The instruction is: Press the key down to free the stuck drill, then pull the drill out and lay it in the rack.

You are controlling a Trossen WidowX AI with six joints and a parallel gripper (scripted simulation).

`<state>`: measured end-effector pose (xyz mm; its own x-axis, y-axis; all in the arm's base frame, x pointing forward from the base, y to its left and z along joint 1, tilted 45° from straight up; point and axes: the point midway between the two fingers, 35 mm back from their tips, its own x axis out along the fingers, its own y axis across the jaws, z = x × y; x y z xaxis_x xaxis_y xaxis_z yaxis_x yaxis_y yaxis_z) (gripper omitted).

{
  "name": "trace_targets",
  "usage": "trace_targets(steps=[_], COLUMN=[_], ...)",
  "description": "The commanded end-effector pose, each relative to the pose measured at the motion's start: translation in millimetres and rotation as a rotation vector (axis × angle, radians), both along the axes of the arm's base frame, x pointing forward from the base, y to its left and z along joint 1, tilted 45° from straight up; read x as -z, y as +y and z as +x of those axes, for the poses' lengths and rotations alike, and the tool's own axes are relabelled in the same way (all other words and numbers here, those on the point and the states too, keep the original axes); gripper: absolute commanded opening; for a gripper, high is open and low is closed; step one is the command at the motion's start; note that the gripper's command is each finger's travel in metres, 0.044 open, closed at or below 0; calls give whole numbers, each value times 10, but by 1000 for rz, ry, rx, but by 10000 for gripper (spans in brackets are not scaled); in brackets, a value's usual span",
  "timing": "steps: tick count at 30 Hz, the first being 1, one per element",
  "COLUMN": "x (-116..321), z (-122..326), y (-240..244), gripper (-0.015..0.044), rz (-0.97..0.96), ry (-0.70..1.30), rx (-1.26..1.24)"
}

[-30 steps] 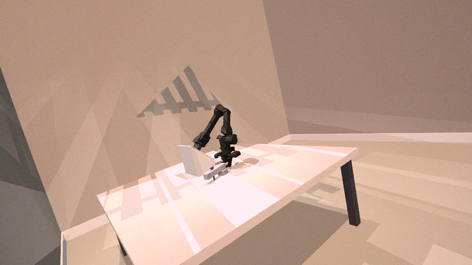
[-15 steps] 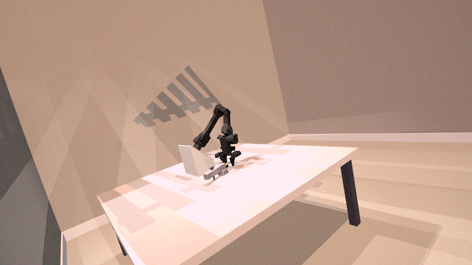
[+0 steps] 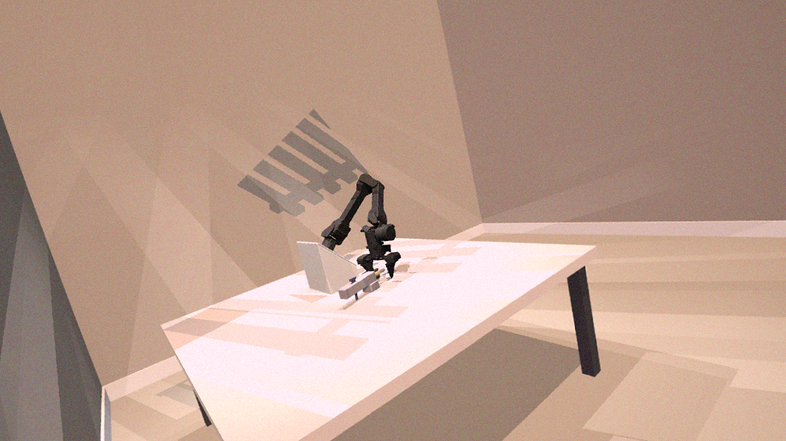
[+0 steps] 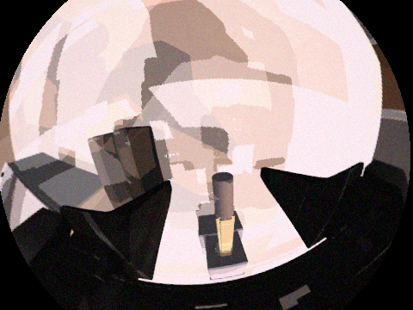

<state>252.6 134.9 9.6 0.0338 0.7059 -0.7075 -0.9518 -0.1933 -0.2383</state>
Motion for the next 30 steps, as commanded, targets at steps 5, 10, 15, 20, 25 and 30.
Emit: trace_targets(steps=[5, 10, 15, 20, 25, 30], x=[47, 74, 57, 57, 57, 57], z=[12, 19, 18, 18, 18, 18], y=[-22, -35, -26, -26, -26, -26], gripper=[440, 440, 335, 204, 72, 19], rz=[1, 1, 3, 3, 3, 3], ry=[-3, -3, -1, -1, -1, -1], rx=[-2, -2, 0, 0, 0, 0])
